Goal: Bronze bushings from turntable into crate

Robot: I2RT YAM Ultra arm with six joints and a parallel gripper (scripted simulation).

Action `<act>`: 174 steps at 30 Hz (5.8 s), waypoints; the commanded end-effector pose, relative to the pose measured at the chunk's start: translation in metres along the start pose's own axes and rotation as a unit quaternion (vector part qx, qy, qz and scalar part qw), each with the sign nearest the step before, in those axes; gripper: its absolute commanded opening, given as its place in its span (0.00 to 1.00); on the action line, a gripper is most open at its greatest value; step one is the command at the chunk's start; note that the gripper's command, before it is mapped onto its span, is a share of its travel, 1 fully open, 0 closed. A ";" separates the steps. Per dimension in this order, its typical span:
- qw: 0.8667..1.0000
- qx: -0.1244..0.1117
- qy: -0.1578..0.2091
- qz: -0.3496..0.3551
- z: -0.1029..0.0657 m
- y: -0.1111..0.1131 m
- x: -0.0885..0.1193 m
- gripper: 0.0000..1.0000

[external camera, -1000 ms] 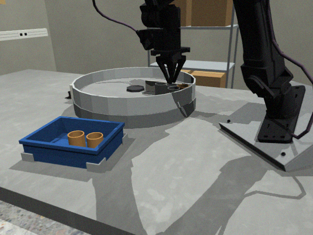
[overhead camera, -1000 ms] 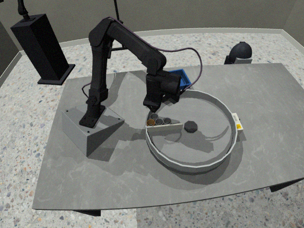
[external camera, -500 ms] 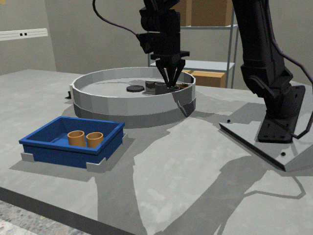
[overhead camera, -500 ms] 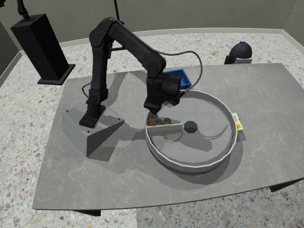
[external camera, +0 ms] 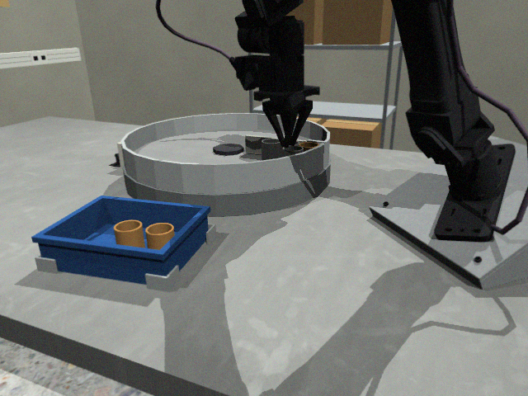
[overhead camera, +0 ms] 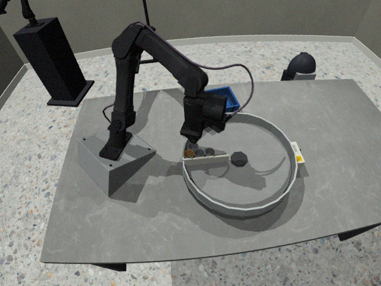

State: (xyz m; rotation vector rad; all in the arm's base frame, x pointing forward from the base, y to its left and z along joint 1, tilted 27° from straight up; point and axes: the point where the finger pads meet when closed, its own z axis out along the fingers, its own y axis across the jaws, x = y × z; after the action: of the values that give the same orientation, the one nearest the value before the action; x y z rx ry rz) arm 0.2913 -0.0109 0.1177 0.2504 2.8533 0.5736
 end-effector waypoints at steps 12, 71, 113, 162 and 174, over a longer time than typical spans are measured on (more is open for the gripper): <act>1.000 0.002 -0.020 0.003 -0.007 -0.003 -0.014 0.15; 1.000 0.002 -0.013 0.005 -0.007 -0.002 -0.011 0.15; 1.000 0.002 -0.019 0.001 -0.010 -0.001 -0.013 0.15; 1.000 0.003 -0.025 -0.003 -0.009 0.001 -0.014 0.15; 1.000 0.003 -0.025 -0.003 -0.009 0.001 -0.014 0.15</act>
State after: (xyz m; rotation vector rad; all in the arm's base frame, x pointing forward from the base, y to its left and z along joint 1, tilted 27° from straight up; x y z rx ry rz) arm 0.2933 -0.0104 0.1161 0.2543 2.8530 0.5748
